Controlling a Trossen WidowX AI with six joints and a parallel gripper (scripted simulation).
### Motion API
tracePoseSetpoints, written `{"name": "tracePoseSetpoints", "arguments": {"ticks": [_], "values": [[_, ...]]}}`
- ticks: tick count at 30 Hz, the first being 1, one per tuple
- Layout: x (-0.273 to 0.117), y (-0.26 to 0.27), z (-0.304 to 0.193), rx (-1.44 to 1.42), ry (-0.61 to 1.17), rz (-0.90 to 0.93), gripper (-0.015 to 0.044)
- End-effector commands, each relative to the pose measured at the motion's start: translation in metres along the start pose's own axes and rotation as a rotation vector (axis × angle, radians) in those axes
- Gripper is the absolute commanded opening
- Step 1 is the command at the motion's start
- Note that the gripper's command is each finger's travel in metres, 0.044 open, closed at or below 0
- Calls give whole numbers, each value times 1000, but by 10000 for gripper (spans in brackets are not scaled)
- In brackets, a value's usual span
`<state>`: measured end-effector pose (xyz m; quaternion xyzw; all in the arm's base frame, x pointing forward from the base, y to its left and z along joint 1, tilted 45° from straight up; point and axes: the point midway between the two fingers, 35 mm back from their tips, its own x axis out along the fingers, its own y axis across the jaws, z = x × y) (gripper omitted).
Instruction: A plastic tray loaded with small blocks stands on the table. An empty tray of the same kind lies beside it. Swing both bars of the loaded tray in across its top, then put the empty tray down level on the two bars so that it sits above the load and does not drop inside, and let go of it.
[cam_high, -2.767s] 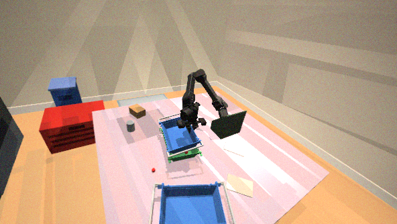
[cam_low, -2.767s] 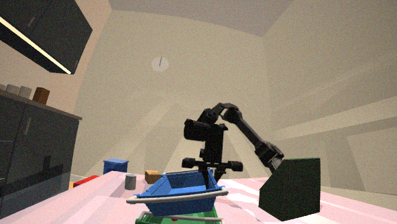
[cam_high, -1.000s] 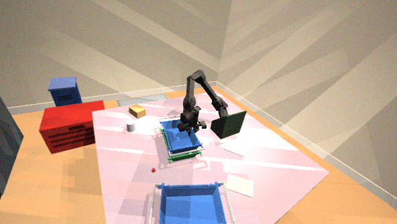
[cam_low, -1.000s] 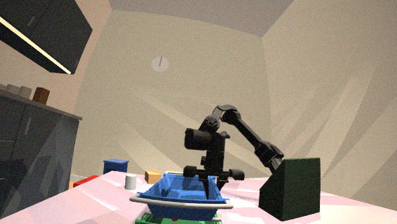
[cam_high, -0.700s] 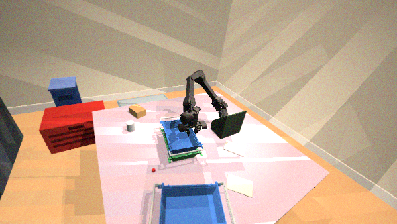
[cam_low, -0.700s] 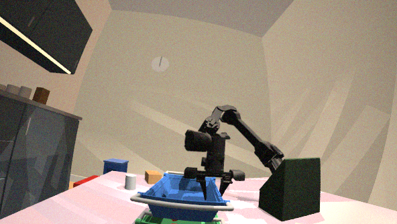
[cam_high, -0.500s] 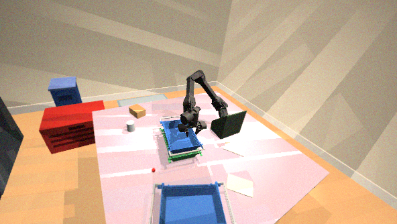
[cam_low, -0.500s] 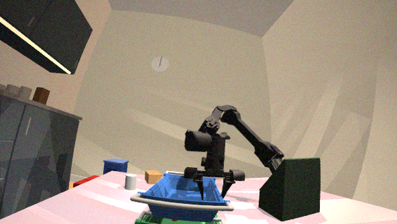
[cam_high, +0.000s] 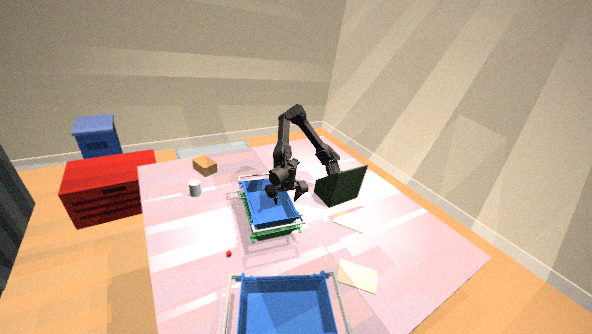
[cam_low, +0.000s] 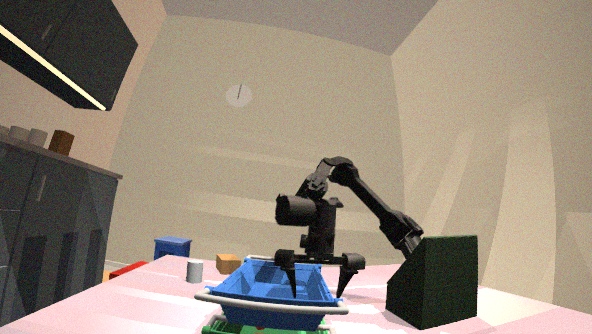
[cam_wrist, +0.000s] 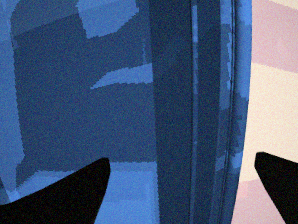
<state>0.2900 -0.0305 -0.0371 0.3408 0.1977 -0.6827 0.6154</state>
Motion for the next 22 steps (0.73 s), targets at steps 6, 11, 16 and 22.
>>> {"name": "tracePoseSetpoints", "arguments": {"ticks": [6, 11, 16, 22], "values": [[-30, 4, -3, -3, 7, -1, 440], [-68, 5, -4, -6, 10, -3, 440], [-105, 1, -1, -8, 7, -4, 440], [-109, -8, 0, -9, 6, -4, 440]]}}
